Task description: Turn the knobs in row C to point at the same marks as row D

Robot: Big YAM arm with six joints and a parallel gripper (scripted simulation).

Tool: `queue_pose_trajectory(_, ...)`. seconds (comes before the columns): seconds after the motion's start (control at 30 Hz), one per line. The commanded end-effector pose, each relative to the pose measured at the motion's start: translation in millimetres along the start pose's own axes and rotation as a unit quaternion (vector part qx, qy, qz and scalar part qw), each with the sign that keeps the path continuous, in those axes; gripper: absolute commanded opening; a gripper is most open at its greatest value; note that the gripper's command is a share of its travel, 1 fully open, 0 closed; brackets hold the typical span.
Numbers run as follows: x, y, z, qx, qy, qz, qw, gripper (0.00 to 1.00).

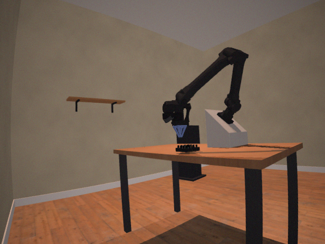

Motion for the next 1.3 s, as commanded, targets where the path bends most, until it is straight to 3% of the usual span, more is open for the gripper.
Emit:
queue_pose_trajectory(0.0, -10, 4.6, 4, 0.001, 0.017, -0.009, 1.0, 0.2)
queue_pose_trajectory(0.77, -7, -1.7, -2, 0.0, 0.004, -0.005, 1.0, 0.2)
queue_pose_trajectory(1.27, 0, -21.6, 1, 0.0, 0.003, 0.002, 1.0, 0.2)
Point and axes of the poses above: the point where the finger pads meet when closed, its own y axis back along the fingers, its own z axis across the jaws, x = y × z, the point moved 1 cm from there along y, back along the fingers, and after that the axes turned 2 degrees about -y, right-handed, at the moved point
